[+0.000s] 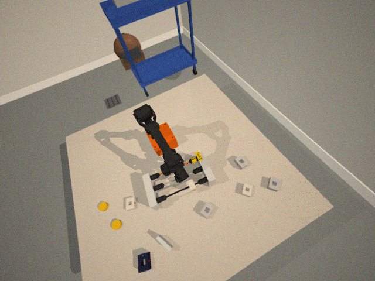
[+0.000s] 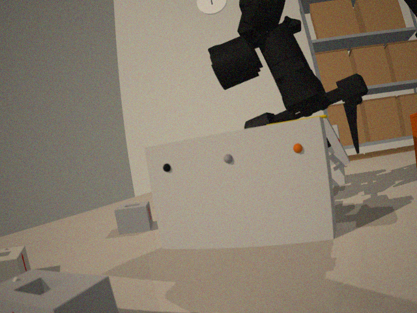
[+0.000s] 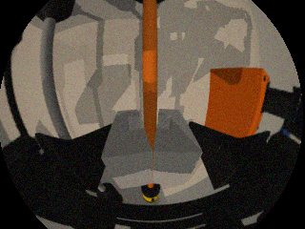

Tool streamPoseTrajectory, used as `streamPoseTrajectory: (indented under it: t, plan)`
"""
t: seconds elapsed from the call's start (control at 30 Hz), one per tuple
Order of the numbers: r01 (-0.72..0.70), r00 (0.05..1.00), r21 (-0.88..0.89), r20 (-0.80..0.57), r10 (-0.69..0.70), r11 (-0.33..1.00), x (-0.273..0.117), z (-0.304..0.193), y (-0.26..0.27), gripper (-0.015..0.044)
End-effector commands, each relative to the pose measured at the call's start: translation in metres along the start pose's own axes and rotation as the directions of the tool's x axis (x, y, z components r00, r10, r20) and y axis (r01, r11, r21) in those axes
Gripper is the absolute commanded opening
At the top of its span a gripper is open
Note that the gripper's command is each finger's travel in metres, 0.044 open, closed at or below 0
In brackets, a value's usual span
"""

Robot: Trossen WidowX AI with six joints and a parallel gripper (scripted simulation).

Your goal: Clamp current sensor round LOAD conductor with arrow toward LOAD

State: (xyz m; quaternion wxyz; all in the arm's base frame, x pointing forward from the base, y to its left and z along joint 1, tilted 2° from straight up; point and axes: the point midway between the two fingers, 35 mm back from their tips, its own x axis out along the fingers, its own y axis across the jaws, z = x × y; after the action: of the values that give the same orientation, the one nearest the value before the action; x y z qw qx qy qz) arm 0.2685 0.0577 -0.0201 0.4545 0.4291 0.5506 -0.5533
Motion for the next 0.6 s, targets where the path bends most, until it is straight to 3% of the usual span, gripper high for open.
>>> streamPoseTrajectory:
  t: [0.0,0.57]
  plan:
    - [-0.002,1.000,0.000,0.000,0.002,1.000,-0.0002,0.0000,0.0002,0.0427]
    - [-0.002,1.000,0.000,0.000,0.002,1.000,-0.0002,0.0000,0.0002,0.0313]
